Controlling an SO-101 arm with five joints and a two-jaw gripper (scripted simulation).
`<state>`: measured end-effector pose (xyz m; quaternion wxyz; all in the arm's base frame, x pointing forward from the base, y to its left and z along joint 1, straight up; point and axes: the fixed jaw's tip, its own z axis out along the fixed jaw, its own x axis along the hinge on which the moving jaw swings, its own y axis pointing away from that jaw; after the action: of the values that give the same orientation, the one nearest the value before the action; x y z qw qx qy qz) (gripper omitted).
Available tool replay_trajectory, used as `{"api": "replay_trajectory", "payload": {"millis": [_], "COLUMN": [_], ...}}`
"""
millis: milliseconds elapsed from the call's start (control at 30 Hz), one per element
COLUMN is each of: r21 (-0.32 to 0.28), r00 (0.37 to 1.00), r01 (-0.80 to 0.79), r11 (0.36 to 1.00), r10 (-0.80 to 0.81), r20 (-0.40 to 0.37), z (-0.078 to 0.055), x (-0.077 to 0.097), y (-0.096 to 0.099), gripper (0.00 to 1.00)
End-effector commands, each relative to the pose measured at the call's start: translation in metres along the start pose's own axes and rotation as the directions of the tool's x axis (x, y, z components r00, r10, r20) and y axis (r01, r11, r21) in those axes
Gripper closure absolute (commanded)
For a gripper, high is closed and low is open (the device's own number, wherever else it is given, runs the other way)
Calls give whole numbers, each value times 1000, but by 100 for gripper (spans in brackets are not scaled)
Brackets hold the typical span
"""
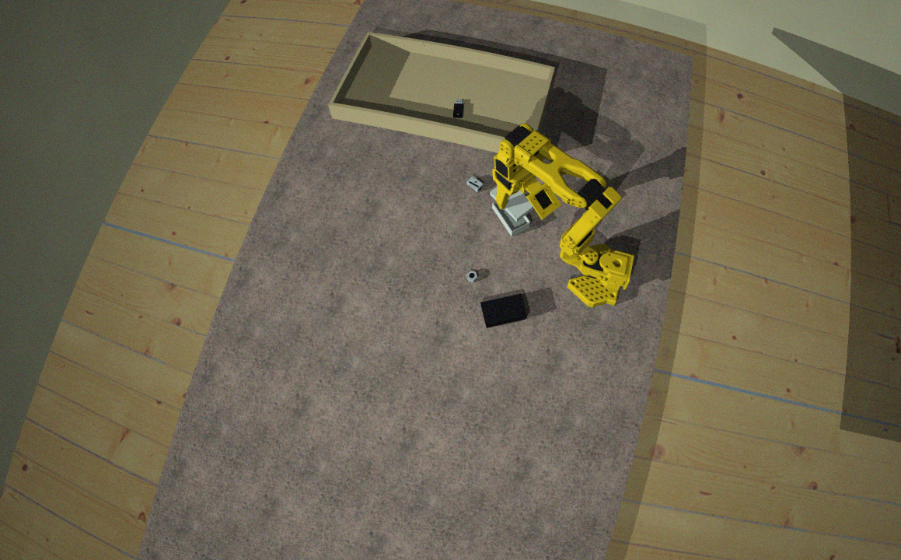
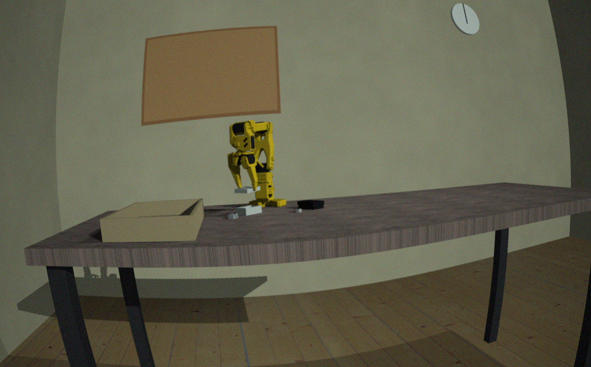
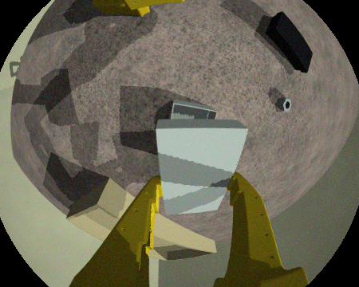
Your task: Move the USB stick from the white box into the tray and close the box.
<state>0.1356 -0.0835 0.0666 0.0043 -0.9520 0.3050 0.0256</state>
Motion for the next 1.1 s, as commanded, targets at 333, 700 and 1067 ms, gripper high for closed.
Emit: {"api": "replay_trajectory", "payload": {"millis": [333, 700, 1067], "r21": [8, 8, 8], "r00": [998, 998, 998], "r01": [-21, -21, -21], "r11": [1000, 1000, 1000], "r10": [21, 21, 21], "r20": [-51, -51, -51], "z": [0, 11, 20], "x": [5, 6, 6], "y": [1, 1, 1], "gripper": [78, 78, 78]}}
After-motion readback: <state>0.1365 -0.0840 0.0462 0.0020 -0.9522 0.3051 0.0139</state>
